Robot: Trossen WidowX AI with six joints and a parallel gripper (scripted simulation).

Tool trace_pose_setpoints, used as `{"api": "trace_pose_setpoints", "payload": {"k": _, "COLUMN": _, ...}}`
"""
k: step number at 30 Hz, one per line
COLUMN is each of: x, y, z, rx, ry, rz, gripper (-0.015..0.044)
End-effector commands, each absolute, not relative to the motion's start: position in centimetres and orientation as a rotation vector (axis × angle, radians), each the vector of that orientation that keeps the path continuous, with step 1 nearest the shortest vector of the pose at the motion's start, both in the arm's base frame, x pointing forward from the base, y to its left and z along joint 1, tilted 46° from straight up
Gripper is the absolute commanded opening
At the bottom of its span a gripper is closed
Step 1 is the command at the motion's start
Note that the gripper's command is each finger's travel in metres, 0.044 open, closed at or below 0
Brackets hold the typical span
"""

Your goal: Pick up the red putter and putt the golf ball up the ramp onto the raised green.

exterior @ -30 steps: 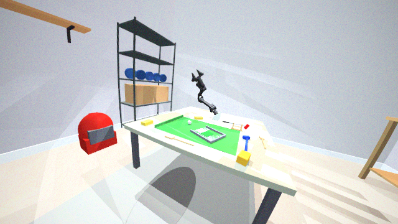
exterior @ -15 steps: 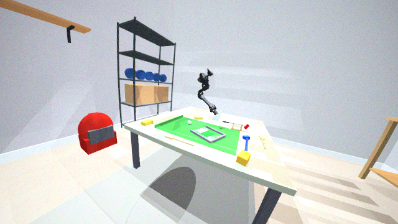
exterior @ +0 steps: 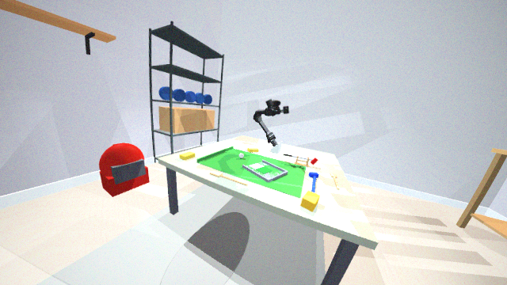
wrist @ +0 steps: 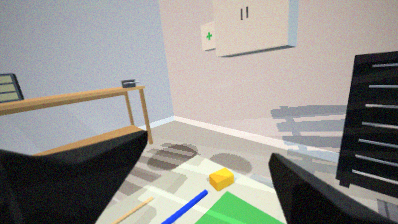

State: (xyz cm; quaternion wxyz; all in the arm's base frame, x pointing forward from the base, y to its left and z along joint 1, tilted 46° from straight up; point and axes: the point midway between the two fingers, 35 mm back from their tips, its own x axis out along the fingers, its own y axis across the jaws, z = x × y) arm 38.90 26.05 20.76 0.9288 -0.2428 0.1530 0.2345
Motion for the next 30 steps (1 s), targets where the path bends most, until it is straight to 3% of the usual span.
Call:
{"api": "trace_pose_setpoints", "payload": {"k": 1, "x": 38.7, "y": 25.3, "z": 13.8, "rx": -0.699, "ry": 0.533, "rz": 0.513, "gripper": 0.044}}
{"api": "trace_pose_setpoints", "payload": {"k": 11, "x": 33.6, "y": 19.7, "z": -0.3, "rx": -1.174, "ry": 1.106, "rz": 0.686, "gripper": 0.044}}
{"api": "trace_pose_setpoints", "payload": {"k": 19, "x": 26.7, "y": 13.1, "z": -6.3, "rx": -1.503, "ry": 1.617, "rz": 0.952, "gripper": 0.044}}
{"api": "trace_pose_setpoints", "payload": {"k": 30, "x": 25.8, "y": 12.6, "z": -6.7, "rx": -1.525, "ry": 1.66, "rz": 0.98, "gripper": 0.044}}
